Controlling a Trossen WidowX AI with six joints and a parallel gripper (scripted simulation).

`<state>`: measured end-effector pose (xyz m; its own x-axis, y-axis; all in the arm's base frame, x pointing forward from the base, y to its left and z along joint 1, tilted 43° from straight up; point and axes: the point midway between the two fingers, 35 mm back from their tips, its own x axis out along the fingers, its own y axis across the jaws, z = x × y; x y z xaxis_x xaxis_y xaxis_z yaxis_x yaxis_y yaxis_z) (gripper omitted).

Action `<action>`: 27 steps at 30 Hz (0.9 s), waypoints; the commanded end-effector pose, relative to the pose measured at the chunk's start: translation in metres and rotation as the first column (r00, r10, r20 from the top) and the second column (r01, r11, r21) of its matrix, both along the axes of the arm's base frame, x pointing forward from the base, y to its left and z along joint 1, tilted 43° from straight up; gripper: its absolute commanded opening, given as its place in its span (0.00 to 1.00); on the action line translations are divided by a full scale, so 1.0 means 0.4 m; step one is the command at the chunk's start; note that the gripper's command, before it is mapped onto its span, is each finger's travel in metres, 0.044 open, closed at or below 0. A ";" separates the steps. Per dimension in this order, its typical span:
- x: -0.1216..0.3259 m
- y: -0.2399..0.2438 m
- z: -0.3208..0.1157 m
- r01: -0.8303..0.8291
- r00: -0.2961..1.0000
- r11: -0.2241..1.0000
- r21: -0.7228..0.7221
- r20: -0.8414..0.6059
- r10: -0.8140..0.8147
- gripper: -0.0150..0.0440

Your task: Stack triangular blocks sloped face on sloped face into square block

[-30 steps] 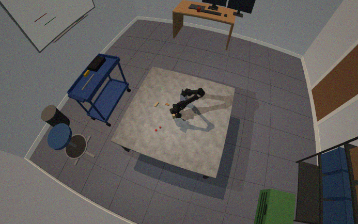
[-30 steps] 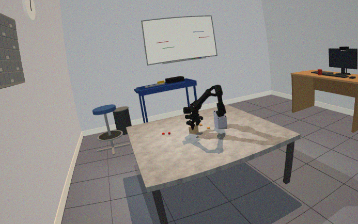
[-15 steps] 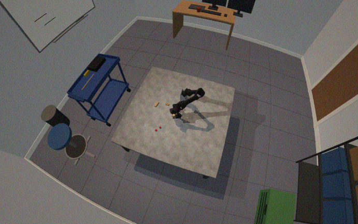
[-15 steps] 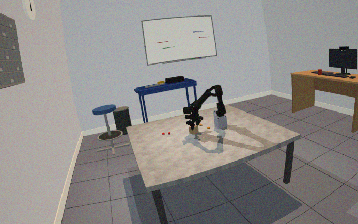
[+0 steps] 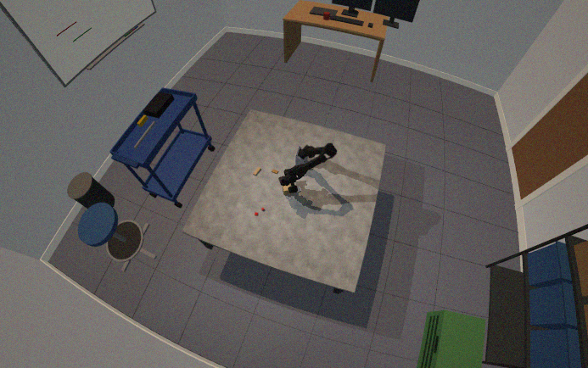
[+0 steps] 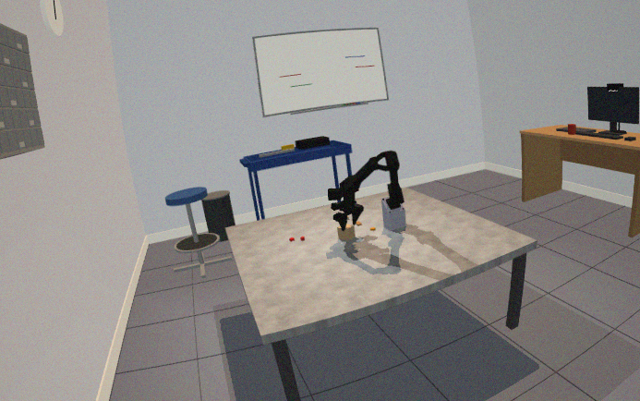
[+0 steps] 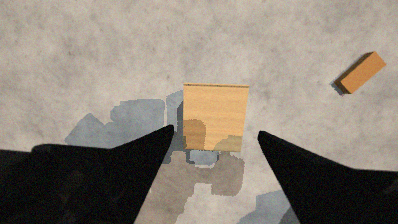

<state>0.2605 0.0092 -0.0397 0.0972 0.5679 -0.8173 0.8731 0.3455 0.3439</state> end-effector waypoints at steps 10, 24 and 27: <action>-0.021 -0.132 0.191 0.004 1.000 1.000 -0.012 0.022 -0.004 1.00; -0.014 -0.126 0.178 0.014 1.000 1.000 -0.009 0.026 -0.014 1.00; -0.014 -0.126 0.178 0.014 1.000 1.000 -0.009 0.026 -0.014 1.00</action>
